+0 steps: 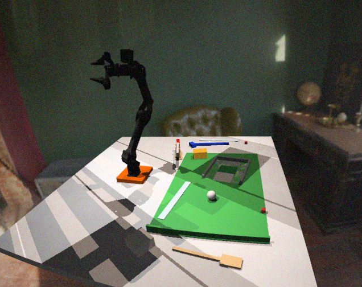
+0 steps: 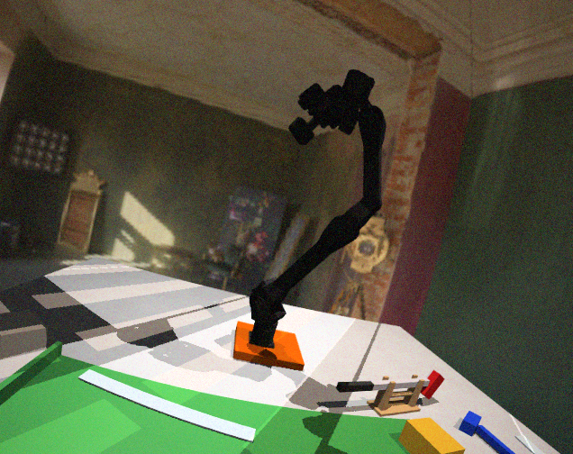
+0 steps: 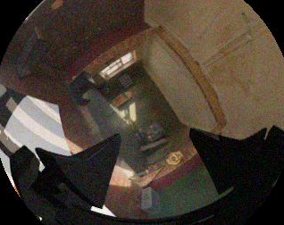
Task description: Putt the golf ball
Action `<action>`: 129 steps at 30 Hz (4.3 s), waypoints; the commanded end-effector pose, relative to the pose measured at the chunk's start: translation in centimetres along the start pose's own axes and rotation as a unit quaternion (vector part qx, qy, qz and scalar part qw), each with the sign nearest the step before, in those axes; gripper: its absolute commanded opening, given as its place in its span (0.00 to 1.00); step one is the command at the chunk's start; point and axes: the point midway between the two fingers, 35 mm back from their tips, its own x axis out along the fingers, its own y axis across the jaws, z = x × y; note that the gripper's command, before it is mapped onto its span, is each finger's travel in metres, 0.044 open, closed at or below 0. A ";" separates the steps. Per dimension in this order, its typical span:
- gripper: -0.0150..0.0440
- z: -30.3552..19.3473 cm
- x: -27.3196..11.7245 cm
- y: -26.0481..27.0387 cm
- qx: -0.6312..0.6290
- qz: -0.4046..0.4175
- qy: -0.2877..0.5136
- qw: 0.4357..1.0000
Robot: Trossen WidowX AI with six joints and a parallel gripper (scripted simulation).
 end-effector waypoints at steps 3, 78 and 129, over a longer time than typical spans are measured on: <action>1.00 1.2 1.1 1.5 -0.010 0.034 -0.030 0.999; 1.00 -25.1 -42.4 39.4 -0.605 0.342 -0.690 -0.200; 0.28 -27.2 -43.2 43.1 -0.604 0.342 -0.692 -0.199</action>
